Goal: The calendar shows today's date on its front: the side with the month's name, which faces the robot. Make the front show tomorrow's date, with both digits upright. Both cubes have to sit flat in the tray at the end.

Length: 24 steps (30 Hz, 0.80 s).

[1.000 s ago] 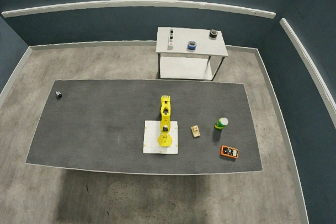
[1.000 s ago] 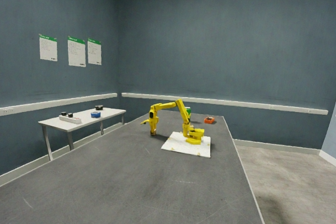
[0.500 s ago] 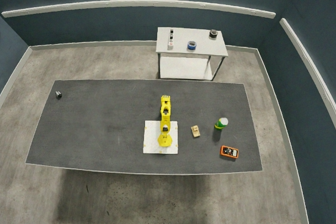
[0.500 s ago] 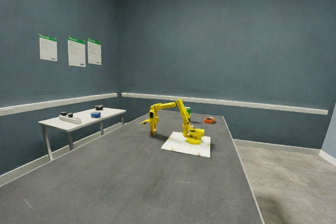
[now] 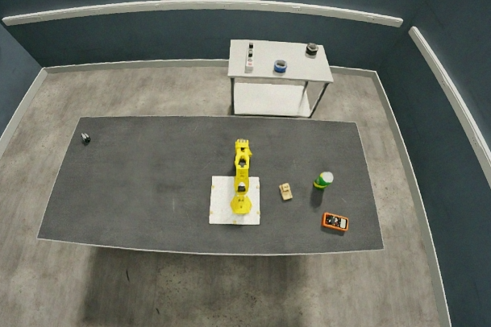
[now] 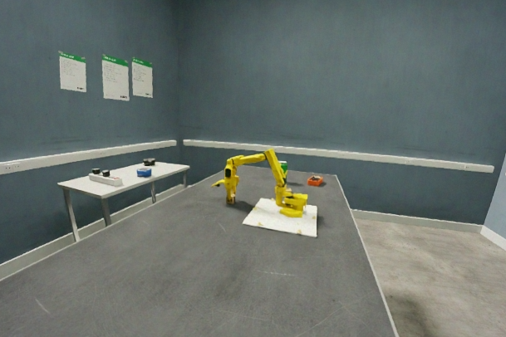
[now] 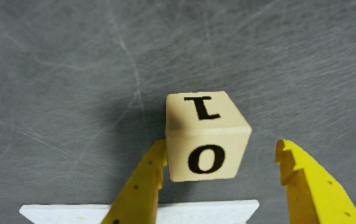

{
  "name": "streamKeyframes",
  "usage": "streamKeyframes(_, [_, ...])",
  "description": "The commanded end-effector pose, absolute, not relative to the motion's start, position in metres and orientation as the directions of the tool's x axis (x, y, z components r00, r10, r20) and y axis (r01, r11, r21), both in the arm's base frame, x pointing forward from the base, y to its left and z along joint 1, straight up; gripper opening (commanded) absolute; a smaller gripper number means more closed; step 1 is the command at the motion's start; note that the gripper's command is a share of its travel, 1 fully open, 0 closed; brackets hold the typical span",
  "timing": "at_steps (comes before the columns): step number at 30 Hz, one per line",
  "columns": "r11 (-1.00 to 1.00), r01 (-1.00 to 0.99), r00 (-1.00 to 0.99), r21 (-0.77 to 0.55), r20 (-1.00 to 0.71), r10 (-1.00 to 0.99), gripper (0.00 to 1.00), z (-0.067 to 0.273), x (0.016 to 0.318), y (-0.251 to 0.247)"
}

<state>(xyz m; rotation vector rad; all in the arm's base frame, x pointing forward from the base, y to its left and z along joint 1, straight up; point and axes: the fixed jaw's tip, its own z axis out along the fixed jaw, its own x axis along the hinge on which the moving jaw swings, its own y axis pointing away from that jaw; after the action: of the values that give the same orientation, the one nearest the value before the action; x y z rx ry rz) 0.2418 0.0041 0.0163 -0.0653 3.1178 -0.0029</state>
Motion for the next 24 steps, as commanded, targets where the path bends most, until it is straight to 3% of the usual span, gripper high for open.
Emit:
streamKeyframes(1, [0.999, -0.038, -0.999, 0.0, -0.001, -0.038, 0.36, 0.012, 0.238, 0.006])
streamKeyframes(11, [0.999, -0.038, -0.999, 0.0, -0.003, -0.038, 0.36, 0.015, 0.239, 0.006])
streamKeyframes(24, [0.999, -0.037, -0.999, -0.001, -0.026, -0.037, 0.36, 0.049, 0.241, 0.006])
